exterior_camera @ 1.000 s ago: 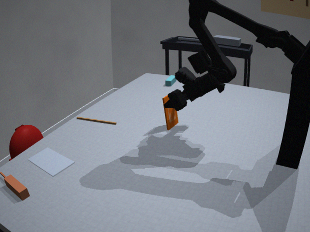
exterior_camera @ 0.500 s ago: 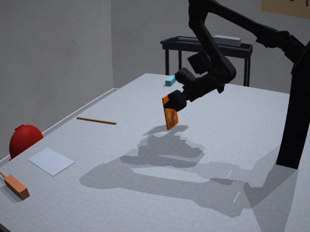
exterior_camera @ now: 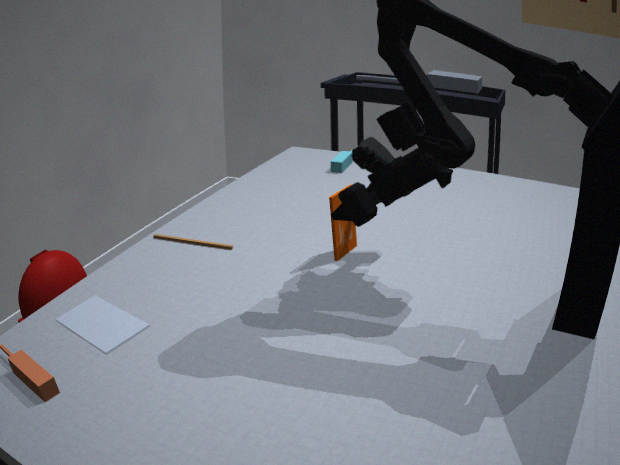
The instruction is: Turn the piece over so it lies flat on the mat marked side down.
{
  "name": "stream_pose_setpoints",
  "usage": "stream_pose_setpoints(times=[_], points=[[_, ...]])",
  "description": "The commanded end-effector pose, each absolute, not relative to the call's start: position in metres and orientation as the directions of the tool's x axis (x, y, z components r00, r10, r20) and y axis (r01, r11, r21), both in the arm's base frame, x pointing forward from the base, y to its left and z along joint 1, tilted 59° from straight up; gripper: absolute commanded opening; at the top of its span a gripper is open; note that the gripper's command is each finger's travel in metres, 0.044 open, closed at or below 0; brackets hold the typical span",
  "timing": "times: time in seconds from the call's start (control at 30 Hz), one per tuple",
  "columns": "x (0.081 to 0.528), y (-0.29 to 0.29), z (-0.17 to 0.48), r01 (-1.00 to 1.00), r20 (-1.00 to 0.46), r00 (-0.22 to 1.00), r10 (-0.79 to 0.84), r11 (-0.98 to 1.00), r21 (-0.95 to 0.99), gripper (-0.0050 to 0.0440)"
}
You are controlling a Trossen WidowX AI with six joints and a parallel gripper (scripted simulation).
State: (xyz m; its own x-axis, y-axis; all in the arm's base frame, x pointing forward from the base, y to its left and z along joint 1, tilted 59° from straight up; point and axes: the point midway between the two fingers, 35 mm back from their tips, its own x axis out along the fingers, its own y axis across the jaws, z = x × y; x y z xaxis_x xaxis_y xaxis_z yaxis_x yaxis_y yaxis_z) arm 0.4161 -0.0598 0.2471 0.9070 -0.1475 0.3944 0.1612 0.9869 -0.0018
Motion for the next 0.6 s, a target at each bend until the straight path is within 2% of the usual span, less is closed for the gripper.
stream_pose_setpoints(times=[0.0, 0.47, 0.57], points=[[0.4166, -0.0599, 0.2419, 0.162, 0.395, 0.907, -0.148, 0.987, -0.002, 0.0000], [0.4131, -0.0593, 0.2338, 0.163, 0.394, 0.907, -0.149, 0.987, -0.002, 0.0000], [0.4158, -0.0598, 0.2365, 0.162, 0.357, 0.922, -0.151, 0.987, -0.002, 0.0000]])
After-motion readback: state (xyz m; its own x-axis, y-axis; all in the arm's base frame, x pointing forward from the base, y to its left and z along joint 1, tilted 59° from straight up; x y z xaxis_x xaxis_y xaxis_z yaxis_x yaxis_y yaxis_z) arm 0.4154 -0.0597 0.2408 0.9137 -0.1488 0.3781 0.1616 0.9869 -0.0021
